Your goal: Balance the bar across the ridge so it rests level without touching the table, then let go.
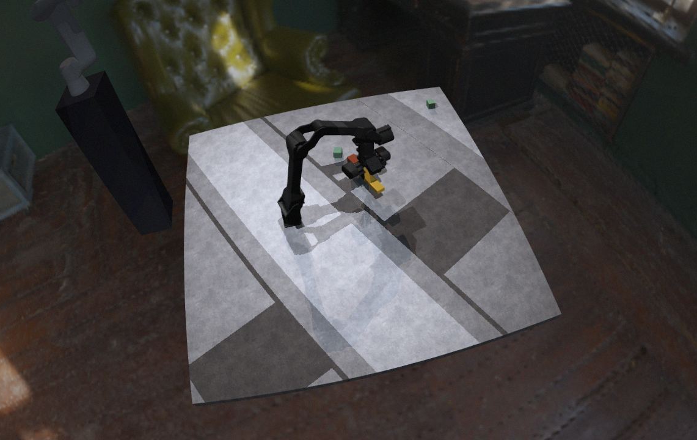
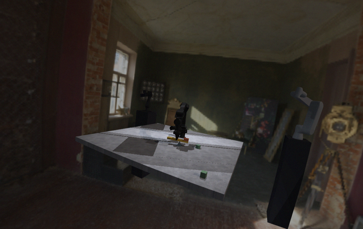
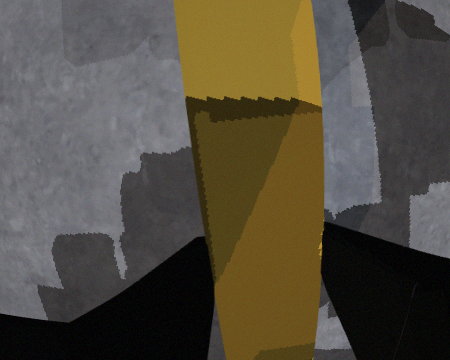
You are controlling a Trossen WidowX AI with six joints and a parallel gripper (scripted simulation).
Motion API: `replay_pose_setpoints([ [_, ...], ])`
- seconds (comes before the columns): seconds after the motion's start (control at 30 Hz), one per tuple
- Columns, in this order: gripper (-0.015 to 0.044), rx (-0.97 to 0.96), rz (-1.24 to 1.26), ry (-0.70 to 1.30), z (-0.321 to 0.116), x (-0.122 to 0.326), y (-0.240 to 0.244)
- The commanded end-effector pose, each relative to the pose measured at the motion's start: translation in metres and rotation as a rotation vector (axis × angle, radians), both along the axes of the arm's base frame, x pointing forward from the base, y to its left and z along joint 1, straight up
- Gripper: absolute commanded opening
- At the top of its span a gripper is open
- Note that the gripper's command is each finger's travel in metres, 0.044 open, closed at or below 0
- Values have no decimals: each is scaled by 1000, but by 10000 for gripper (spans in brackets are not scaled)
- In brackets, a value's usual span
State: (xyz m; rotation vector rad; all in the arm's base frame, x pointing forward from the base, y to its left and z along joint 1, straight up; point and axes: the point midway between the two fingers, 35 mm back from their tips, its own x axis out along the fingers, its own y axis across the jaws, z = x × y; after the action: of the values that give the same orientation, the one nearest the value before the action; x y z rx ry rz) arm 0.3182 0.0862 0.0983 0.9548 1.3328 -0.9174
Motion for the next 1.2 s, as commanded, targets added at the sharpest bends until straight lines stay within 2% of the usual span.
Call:
replay_pose_setpoints([
  [0.0, 0, 5, -3, 0, -1, 0, 1],
  [1.17, 0, 5, -3, 0, -4, 0, 1],
])
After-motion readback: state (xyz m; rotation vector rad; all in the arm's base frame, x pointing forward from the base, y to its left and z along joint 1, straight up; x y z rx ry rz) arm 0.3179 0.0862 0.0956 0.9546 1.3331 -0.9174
